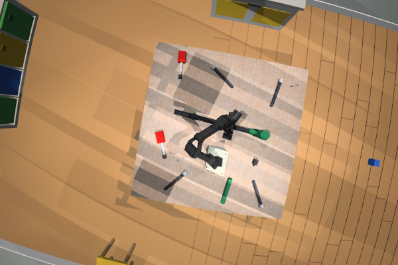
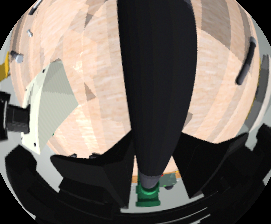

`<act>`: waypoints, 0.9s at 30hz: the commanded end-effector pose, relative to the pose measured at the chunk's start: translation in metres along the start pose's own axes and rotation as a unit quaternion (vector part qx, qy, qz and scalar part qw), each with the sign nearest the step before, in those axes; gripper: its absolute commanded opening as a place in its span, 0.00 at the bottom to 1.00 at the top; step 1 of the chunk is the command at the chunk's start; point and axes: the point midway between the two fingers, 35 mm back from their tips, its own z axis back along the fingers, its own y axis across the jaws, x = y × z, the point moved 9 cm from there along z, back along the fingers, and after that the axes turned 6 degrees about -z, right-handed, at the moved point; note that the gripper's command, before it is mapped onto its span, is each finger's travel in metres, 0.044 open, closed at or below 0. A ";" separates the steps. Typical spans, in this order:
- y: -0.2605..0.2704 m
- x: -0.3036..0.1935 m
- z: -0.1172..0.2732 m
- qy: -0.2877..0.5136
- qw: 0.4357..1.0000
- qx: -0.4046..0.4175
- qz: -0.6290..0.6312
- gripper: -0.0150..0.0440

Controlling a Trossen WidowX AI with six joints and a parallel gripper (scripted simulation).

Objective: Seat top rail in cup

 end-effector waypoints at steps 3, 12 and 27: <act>-0.001 -0.005 0.002 0.006 1.000 -0.006 0.000 0.25; -0.001 -0.005 0.002 0.006 1.000 -0.006 0.000 0.25; 0.000 0.000 0.000 0.000 1.000 0.000 0.000 0.25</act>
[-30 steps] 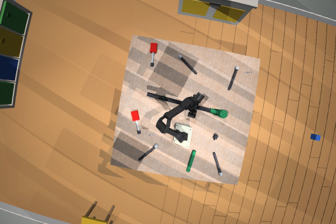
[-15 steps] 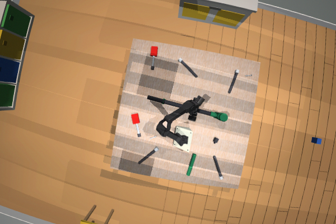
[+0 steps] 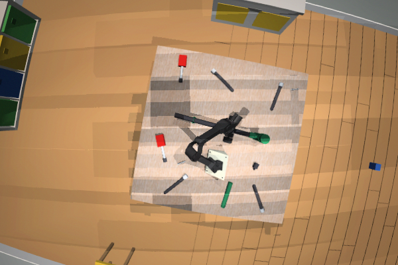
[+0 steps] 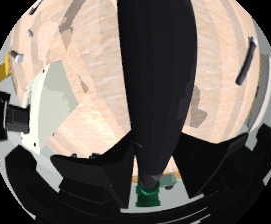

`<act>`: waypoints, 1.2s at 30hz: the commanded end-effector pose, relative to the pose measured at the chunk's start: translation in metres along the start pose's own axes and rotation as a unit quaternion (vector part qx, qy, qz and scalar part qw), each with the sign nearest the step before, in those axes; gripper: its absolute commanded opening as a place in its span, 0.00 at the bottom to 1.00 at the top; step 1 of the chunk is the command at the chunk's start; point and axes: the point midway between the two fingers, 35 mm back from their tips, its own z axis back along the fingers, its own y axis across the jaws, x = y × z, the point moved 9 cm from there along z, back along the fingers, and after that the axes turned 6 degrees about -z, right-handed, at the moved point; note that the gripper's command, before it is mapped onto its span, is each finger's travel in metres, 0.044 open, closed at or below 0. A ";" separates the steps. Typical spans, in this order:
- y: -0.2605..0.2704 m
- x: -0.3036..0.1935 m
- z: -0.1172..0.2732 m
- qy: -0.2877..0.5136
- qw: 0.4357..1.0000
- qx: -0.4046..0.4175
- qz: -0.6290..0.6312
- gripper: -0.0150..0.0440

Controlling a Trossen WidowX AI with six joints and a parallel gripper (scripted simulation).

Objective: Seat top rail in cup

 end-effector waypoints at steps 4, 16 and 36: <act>0.000 0.000 0.001 0.001 1.000 -0.001 0.000 0.25; -0.001 -0.002 0.002 0.004 1.000 -0.001 0.001 0.25; -0.002 -0.005 0.003 0.005 1.000 -0.002 0.001 0.25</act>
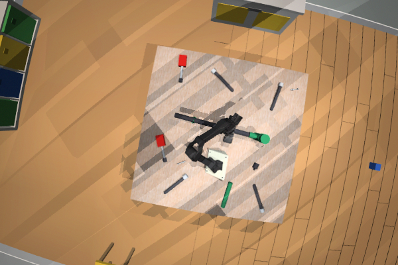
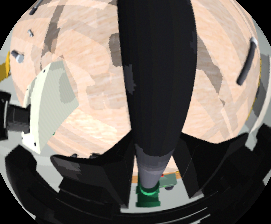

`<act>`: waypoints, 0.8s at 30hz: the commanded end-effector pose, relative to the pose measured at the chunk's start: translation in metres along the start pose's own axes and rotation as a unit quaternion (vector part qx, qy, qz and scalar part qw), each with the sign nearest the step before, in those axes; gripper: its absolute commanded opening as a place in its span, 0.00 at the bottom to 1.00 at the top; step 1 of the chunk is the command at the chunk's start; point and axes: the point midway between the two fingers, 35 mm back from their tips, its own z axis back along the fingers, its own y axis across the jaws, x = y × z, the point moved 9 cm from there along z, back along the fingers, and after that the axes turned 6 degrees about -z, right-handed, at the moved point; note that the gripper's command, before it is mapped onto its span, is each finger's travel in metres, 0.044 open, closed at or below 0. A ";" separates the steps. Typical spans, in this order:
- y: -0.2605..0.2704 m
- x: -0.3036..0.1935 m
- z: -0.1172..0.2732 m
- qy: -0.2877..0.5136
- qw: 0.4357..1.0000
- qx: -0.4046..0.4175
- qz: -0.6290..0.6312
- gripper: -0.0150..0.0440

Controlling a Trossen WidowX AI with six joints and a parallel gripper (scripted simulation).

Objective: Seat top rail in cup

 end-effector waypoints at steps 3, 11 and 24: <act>-0.001 -0.005 0.004 0.006 1.000 -0.006 0.001 0.25; -0.002 -0.007 0.005 0.006 1.000 -0.006 0.001 0.25; -0.001 -0.001 0.000 -0.003 1.000 0.003 0.001 0.25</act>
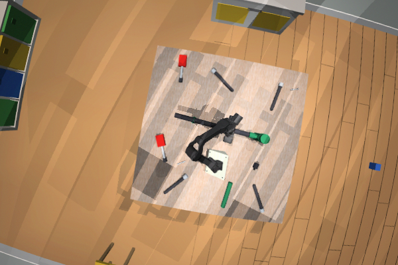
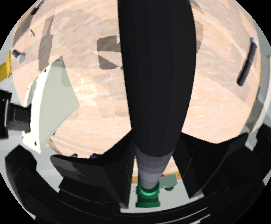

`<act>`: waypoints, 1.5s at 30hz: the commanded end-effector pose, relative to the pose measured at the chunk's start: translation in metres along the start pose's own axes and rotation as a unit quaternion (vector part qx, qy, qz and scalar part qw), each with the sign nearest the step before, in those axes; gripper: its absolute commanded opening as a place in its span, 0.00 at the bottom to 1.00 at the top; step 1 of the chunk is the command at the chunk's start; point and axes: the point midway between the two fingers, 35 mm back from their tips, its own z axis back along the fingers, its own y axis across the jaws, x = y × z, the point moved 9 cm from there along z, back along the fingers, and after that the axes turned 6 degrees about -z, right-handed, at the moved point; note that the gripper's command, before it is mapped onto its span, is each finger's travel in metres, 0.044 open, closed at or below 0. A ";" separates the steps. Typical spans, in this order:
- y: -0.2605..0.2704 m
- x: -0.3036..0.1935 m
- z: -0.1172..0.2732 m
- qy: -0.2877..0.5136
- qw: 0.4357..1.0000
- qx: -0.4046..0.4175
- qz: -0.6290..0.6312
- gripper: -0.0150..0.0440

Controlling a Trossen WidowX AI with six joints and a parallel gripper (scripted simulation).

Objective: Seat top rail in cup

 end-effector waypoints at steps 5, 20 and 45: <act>0.000 0.000 0.000 0.000 1.000 0.000 0.000 0.25; -0.003 -0.010 0.005 0.000 1.000 0.000 0.000 0.25; -0.007 -0.016 0.008 0.001 1.000 0.000 0.000 0.25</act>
